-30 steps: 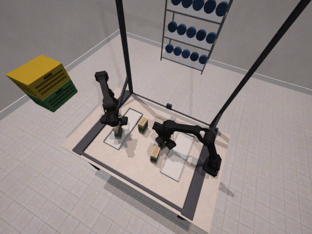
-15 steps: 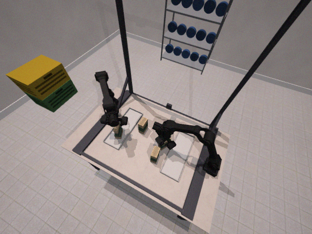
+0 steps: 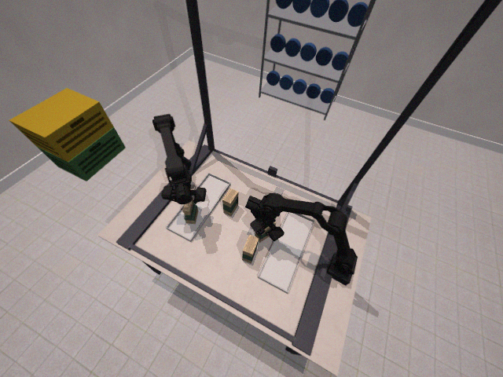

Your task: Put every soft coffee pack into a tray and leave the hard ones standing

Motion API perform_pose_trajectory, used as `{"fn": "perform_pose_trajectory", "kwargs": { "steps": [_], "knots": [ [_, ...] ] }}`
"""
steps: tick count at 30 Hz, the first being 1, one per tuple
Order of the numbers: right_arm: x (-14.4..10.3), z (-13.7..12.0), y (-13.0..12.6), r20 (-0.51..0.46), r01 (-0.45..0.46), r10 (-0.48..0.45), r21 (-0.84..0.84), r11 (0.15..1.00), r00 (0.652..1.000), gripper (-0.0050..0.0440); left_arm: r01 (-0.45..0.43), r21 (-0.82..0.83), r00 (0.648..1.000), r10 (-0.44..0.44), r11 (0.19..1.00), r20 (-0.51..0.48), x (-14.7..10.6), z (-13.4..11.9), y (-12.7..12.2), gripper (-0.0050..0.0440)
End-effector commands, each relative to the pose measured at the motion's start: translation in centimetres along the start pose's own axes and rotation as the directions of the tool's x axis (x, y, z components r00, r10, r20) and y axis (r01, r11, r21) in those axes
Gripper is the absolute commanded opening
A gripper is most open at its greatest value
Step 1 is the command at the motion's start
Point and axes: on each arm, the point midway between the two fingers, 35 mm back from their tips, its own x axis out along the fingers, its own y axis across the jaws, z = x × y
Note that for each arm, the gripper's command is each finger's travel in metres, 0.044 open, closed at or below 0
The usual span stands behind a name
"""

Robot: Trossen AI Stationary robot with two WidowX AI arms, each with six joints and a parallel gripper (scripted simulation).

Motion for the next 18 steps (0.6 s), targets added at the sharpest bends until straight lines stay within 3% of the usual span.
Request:
{"fn": "perform_pose_trajectory", "kwargs": {
  "steps": [1, 11, 18],
  "knots": [
    [-0.8, -0.2, -0.1, -0.025, 0.011, -0.011, -0.004, 1.0, 1.0, 0.036, 0.022, 0.005, 1.0, -0.022, 1.0, 0.011, -0.8, 0.1, -0.2, 0.0355],
    [-0.8, -0.2, -0.1, -0.025, 0.011, -0.011, -0.004, 1.0, 1.0, 0.036, 0.022, 0.005, 1.0, -0.022, 1.0, 0.011, -1.6, 0.1, -0.2, 0.0355],
    [-0.8, -0.2, -0.1, -0.025, 0.011, -0.011, -0.004, 1.0, 1.0, 0.036, 0.022, 0.005, 1.0, -0.022, 1.0, 0.011, -7.4, 0.1, -0.1, 0.0355]
  ]
}}
